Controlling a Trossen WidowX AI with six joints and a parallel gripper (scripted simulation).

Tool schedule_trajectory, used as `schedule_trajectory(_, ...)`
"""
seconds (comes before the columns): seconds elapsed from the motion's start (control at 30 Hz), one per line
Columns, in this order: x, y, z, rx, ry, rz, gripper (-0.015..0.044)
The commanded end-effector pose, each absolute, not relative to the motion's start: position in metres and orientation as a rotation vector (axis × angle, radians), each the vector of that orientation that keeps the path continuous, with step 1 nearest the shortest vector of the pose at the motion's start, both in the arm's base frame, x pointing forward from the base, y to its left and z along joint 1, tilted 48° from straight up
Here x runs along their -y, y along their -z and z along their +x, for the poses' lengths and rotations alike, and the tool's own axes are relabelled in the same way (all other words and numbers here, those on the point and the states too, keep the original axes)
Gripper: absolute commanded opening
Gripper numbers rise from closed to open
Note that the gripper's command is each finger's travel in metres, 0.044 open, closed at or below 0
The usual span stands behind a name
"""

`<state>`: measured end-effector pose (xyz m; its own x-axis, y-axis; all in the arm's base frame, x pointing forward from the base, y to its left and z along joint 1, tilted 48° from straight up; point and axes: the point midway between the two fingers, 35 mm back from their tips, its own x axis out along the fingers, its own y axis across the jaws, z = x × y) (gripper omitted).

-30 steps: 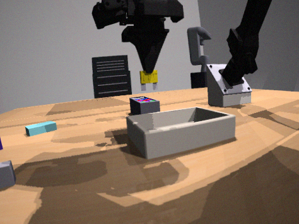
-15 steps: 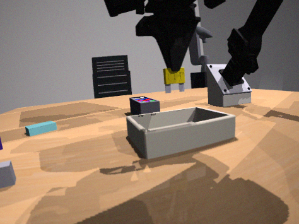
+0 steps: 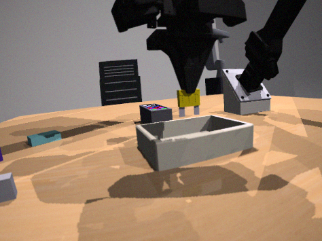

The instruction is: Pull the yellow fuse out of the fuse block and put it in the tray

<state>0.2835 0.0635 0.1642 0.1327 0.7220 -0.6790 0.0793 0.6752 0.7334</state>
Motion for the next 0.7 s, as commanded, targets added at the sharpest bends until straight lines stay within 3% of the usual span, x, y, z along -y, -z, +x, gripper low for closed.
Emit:
schedule_trajectory(0.0,-0.0694,-0.1592,0.2831,-1.384,-0.535,0.74,0.0)
schedule_trajectory(0.3,-0.0772,-0.1526,0.2838,-1.383,-0.536,0.741,0.0)
schedule_trajectory(0.67,-0.0747,-0.1547,0.2846,-1.381,-0.535,0.734,0.0289)
